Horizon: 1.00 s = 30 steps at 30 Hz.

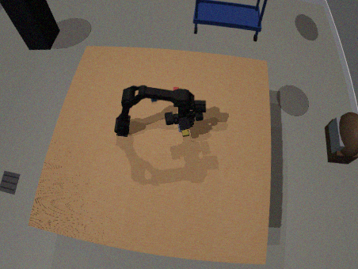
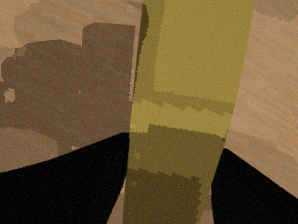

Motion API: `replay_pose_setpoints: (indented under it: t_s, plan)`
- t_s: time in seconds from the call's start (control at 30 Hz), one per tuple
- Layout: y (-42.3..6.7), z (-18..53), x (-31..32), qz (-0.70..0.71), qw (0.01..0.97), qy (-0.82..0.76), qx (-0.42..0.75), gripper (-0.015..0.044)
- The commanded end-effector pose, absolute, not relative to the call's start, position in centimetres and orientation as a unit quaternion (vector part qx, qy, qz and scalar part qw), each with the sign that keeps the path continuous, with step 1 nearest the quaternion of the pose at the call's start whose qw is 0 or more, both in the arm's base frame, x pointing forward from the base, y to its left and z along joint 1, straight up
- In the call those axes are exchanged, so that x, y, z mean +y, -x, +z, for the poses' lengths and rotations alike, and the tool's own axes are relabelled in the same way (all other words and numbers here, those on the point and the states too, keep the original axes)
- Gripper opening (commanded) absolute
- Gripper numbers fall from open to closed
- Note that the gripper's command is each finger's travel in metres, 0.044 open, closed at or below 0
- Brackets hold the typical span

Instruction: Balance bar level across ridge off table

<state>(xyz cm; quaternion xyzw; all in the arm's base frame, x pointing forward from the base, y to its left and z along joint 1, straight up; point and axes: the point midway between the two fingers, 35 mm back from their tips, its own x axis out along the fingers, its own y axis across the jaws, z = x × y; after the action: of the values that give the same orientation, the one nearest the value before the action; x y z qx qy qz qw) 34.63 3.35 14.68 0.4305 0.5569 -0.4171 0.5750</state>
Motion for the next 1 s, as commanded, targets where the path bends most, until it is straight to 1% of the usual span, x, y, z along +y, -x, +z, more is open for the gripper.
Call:
replay_pose_setpoints:
  t_s: [0.0, 0.33, 0.97]
  plan:
    - [-34.5, 14.1, 3.3, -0.417, 0.574, -0.433, 0.556, 0.0]
    - [-34.3, 12.7, 3.2, -0.418, 0.573, -0.434, 0.556, 0.0]
    - [-34.3, 12.5, 3.2, -0.418, 0.573, -0.434, 0.556, 0.0]
